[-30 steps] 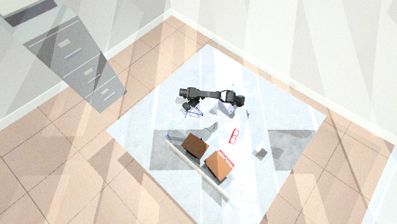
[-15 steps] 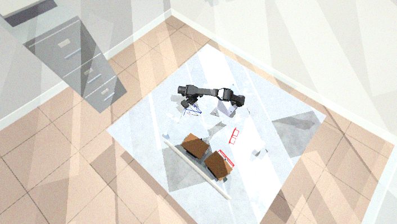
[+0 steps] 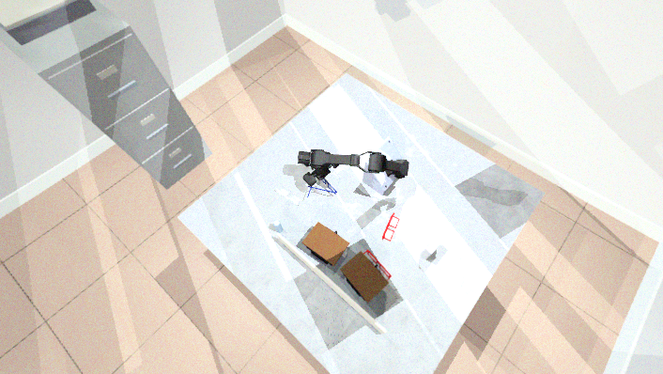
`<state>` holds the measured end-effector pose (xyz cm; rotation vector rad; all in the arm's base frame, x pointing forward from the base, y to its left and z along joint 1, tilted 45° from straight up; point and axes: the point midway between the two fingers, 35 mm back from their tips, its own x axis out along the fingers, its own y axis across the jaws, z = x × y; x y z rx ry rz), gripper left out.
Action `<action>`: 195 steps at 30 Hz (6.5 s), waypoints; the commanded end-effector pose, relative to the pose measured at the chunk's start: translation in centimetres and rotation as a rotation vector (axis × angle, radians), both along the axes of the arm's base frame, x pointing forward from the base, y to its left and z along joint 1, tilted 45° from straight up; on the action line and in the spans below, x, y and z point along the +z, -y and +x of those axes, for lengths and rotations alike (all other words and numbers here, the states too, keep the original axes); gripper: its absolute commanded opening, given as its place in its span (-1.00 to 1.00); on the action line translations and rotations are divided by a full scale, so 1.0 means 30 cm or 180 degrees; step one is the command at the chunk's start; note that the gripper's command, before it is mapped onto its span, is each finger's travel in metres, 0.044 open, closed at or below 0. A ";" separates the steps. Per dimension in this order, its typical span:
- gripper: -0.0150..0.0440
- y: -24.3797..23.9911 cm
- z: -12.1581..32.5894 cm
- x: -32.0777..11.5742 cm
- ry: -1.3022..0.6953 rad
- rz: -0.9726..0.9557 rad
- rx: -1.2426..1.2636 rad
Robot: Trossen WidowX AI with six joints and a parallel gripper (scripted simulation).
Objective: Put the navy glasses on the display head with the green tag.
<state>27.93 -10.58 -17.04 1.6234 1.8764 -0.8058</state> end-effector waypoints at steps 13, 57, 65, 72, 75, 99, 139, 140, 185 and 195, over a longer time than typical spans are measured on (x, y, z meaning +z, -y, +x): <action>-0.49 -0.028 -0.020 0.008 -0.0020 0.0026 -0.0016; -0.49 -0.063 -0.051 0.046 -0.0023 0.0029 -0.0016; -0.49 -0.072 -0.056 0.055 -0.0024 0.0030 -0.0016; -0.49 -0.080 -0.060 0.063 -0.0024 0.0031 -0.0016; -0.49 -0.084 -0.062 0.067 -0.0024 0.0031 -0.0016; -0.49 -0.114 -0.071 0.096 -0.0026 0.0034 -0.0016; -0.49 0.037 -0.044 0.185 -0.0026 0.0024 -0.0017; -0.49 0.050 -0.043 0.197 -0.0027 0.0024 -0.0017; -0.49 0.020 -0.004 -0.040 -0.1150 -0.0213 -0.1217; -0.49 0.020 -0.004 -0.040 -0.1150 -0.0213 -0.1217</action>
